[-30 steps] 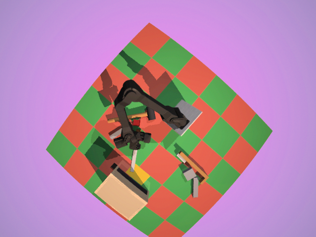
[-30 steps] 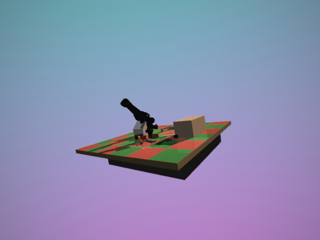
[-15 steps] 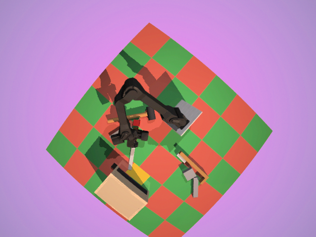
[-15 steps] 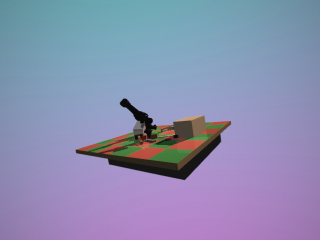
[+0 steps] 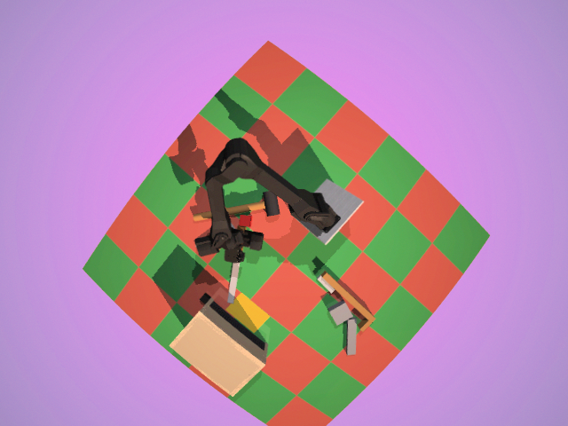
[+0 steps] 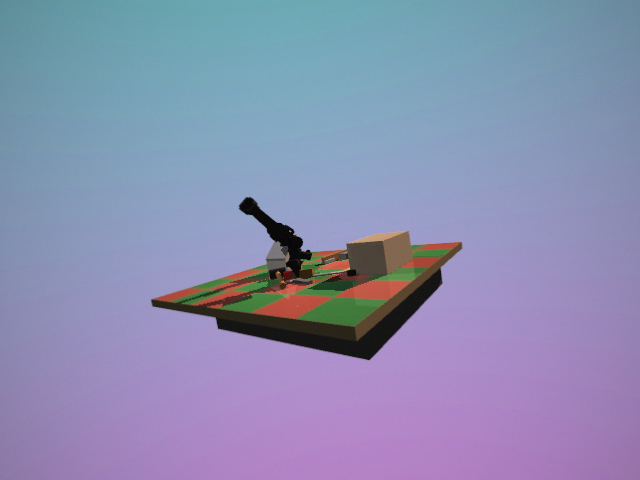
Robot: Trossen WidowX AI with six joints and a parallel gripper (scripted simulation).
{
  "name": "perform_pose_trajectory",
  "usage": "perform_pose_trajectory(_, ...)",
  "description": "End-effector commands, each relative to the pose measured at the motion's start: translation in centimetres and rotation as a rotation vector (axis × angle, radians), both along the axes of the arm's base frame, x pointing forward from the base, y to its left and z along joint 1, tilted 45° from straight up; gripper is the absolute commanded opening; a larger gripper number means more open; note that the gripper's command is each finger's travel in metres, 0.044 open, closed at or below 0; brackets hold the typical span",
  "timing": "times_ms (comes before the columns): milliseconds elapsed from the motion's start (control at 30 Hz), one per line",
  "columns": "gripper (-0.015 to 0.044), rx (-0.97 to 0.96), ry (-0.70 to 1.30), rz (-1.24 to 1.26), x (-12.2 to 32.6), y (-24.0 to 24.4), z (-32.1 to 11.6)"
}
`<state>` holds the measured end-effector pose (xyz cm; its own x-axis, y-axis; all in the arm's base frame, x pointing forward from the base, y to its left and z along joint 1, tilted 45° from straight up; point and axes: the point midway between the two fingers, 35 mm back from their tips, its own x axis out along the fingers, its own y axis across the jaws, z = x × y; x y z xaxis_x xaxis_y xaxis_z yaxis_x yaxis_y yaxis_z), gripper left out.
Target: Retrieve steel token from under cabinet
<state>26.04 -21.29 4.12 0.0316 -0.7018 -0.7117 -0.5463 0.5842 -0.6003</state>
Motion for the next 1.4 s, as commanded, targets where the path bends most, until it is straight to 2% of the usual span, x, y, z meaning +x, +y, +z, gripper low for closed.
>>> perform_pose_trajectory(0, 0.0000, -0.013, -0.021, -0.003, 0.6, -0.6, 1.1)
perform_pose_trajectory(1367, 0.0000, -0.014, -0.022, -0.003, 1.4, -2.4, 3.0)
